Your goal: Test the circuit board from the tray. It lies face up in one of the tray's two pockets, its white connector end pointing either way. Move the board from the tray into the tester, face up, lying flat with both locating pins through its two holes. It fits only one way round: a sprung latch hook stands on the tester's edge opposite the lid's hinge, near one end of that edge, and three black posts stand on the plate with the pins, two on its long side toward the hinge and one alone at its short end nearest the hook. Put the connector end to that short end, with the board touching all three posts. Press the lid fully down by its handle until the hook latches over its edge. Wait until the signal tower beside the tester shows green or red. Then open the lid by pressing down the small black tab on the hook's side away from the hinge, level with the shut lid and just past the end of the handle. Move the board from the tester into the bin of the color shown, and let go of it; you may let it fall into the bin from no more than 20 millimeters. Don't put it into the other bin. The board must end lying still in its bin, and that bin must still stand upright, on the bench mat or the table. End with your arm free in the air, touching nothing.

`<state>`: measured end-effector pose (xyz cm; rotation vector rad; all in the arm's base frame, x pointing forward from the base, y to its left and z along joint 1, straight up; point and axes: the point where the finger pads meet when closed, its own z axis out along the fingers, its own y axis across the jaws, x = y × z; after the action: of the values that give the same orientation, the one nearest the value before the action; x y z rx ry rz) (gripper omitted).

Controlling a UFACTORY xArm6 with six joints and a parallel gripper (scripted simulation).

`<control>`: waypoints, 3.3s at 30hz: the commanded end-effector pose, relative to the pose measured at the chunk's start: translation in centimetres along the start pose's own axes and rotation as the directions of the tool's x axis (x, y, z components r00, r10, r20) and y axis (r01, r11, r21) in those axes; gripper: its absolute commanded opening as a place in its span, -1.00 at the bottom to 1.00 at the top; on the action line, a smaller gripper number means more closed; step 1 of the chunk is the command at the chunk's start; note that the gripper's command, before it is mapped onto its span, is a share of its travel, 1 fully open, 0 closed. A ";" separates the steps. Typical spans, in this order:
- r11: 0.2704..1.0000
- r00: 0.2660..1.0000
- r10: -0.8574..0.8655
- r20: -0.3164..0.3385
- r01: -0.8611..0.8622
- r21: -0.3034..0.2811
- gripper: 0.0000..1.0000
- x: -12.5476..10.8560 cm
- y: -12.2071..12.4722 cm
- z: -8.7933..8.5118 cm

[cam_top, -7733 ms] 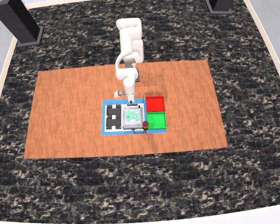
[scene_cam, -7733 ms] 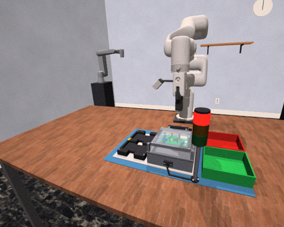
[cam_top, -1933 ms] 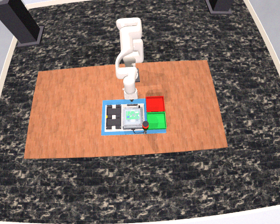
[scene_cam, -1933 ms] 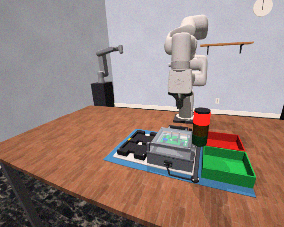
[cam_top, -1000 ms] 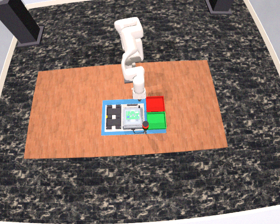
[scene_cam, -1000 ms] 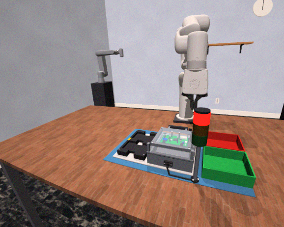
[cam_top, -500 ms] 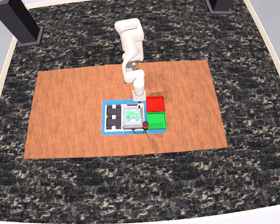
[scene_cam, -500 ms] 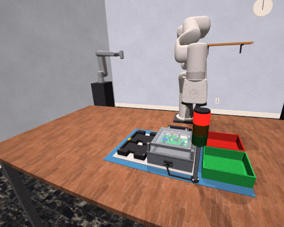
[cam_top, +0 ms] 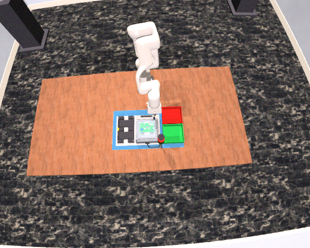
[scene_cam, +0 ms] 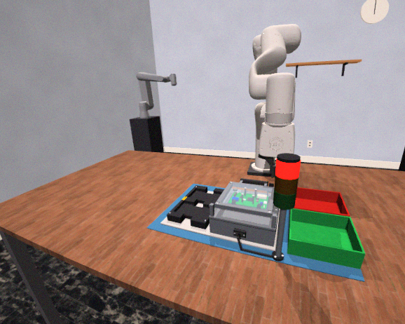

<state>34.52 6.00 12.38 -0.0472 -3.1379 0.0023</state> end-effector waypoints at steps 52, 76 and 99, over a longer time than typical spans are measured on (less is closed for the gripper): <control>1.000 1.000 0.000 0.003 0.000 -0.001 -1.00 -0.2 0.1 2.7; 1.000 1.000 0.000 0.003 0.000 -0.001 -1.00 -0.2 0.1 2.9; 1.000 1.000 0.000 0.003 0.000 -0.001 -1.00 -0.2 0.0 -2.9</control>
<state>34.67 6.03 13.69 -0.0473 -3.1381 0.0023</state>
